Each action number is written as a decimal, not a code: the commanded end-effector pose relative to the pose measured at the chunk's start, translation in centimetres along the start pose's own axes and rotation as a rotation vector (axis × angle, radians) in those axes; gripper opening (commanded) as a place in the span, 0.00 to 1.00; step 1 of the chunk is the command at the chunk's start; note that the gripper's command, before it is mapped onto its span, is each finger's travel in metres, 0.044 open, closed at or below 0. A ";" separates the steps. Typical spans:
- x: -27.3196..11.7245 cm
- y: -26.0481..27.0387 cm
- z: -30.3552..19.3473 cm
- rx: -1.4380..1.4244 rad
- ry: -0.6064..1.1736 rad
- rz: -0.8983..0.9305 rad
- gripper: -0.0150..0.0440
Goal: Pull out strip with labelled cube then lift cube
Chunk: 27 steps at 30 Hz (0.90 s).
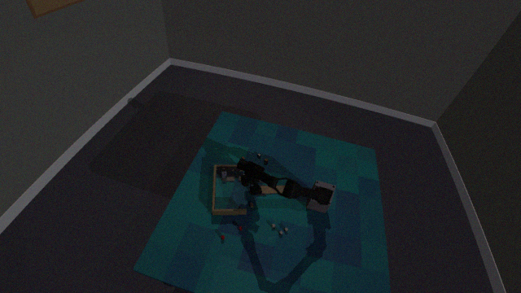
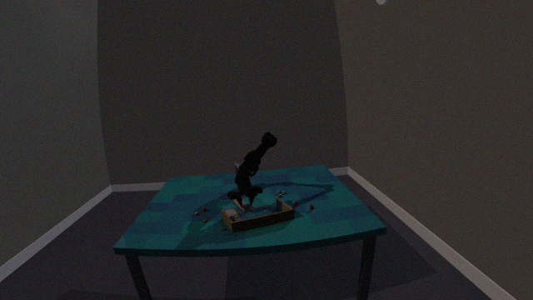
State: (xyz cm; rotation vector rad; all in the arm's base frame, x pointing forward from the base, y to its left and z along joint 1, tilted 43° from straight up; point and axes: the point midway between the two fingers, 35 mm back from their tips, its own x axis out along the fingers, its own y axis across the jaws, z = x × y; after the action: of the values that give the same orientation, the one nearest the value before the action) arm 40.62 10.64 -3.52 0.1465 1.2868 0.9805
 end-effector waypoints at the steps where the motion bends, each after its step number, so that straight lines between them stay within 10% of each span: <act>1: 0.7 0.0 -0.1 0.009 -0.001 0.005 0.68; 27: -1.1 1.0 -2.4 0.005 0.002 0.002 0.25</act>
State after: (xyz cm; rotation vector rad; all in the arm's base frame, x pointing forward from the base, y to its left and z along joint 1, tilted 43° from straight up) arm 38.89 10.48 -3.65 0.1532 1.3005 0.9853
